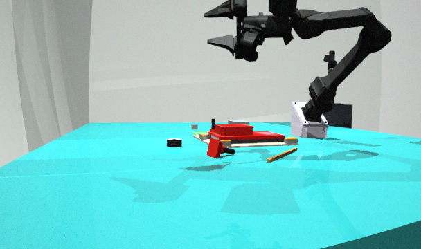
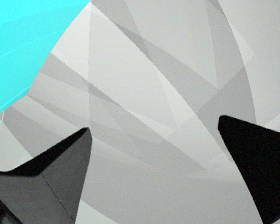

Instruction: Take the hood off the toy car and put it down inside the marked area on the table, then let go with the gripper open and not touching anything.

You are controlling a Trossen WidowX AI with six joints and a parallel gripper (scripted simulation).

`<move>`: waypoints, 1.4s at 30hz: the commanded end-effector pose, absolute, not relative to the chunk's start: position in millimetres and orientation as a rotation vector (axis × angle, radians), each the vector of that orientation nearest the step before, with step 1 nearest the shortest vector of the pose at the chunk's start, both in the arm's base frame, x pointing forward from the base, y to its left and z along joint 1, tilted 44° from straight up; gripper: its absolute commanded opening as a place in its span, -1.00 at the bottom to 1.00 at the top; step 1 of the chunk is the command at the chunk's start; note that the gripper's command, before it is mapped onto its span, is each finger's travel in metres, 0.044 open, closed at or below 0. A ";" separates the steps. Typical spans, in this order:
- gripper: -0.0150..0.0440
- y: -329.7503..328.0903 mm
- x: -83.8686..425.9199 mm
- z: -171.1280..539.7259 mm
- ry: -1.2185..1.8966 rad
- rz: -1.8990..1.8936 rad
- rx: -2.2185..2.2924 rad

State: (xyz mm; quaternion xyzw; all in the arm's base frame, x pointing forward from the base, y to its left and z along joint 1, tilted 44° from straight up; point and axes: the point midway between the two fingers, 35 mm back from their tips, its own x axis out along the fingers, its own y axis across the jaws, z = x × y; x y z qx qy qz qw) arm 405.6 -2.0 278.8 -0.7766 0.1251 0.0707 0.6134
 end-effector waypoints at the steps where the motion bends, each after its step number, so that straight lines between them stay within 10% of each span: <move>1: 1.00 4.6 413.7 229.5 0.401 0.394 -1.529; 22: 1.00 47.1 328.3 104.3 1.491 0.693 0.496; 42: 1.00 48.6 327.9 102.4 1.500 0.688 0.514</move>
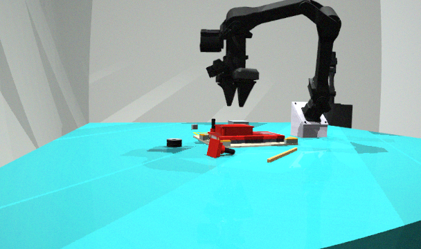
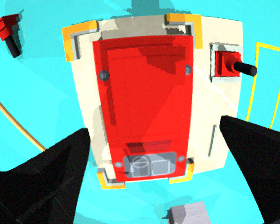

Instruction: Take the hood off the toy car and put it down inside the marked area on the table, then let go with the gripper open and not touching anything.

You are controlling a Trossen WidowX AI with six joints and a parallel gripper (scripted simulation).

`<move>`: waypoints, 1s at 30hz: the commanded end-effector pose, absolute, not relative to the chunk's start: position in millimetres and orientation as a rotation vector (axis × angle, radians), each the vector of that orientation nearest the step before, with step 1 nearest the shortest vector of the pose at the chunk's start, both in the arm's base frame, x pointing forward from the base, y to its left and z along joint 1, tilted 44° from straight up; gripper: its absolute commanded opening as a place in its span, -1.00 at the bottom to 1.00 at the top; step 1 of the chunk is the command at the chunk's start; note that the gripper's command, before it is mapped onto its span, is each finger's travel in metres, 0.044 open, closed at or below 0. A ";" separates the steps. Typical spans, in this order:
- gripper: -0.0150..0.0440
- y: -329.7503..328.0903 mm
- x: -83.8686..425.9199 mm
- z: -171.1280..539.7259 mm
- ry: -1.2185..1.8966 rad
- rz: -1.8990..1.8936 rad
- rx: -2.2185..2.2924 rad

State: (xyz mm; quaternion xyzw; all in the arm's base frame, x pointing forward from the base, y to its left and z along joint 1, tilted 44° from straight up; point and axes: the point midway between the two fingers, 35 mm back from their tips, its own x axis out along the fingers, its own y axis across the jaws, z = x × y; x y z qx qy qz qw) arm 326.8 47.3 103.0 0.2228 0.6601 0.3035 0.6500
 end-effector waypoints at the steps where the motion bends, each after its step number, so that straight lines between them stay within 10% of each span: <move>1: 1.00 49.1 327.9 101.8 1.500 0.688 0.514; 30: 1.00 63.2 327.9 86.3 1.499 0.688 0.513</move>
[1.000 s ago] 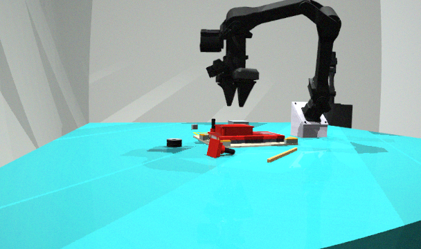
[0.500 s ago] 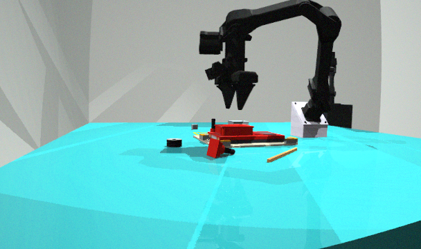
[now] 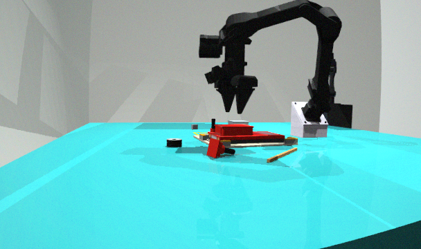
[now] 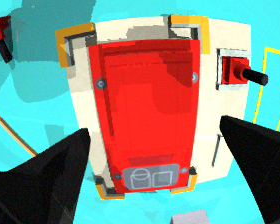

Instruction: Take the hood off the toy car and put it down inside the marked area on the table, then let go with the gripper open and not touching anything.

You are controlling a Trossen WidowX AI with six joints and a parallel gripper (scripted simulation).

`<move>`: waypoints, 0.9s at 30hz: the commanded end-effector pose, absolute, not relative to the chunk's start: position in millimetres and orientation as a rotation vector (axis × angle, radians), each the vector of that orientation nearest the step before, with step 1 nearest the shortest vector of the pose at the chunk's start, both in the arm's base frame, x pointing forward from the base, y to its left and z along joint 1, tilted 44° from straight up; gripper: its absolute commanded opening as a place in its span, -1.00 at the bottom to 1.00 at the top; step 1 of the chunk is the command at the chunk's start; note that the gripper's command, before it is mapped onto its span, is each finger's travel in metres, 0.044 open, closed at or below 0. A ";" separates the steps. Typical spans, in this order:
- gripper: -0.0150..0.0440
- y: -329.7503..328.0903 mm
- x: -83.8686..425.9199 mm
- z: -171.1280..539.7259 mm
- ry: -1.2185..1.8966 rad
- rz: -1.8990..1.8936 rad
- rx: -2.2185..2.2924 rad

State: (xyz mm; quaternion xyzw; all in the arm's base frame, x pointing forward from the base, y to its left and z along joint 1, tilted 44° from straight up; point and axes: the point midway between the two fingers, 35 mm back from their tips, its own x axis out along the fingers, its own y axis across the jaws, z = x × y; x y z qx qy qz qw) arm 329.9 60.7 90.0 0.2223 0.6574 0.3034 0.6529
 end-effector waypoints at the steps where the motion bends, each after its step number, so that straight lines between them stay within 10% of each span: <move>1: 1.00 63.7 327.9 85.8 1.499 0.688 0.513; 27: 1.00 76.4 326.3 72.4 1.499 0.689 0.514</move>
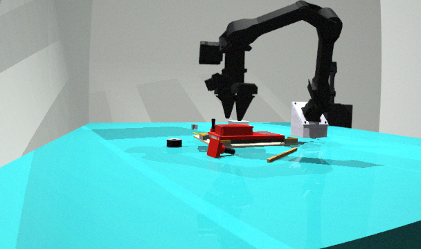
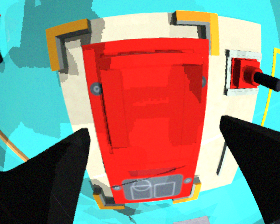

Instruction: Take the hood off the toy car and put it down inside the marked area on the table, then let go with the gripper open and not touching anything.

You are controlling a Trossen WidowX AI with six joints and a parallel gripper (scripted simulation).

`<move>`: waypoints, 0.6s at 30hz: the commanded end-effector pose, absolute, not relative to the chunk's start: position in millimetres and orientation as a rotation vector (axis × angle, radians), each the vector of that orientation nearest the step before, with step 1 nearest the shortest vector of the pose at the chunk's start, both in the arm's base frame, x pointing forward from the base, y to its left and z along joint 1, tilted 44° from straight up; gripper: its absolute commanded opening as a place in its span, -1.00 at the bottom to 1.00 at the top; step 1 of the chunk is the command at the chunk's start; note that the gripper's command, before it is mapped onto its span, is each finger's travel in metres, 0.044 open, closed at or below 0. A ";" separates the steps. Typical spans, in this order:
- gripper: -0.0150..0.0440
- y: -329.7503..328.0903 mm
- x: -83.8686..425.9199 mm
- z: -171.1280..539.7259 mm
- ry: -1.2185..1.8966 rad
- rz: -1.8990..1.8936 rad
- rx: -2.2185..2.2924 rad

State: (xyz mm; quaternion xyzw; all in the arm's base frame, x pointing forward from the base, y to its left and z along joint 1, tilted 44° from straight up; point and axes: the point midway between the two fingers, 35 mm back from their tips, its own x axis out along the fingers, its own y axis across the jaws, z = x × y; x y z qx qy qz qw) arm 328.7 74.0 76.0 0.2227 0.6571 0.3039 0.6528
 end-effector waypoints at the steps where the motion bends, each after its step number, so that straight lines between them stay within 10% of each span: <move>1: 1.00 76.9 326.2 71.8 1.499 0.689 0.514; 18: 1.00 82.9 324.8 65.2 1.499 0.690 0.515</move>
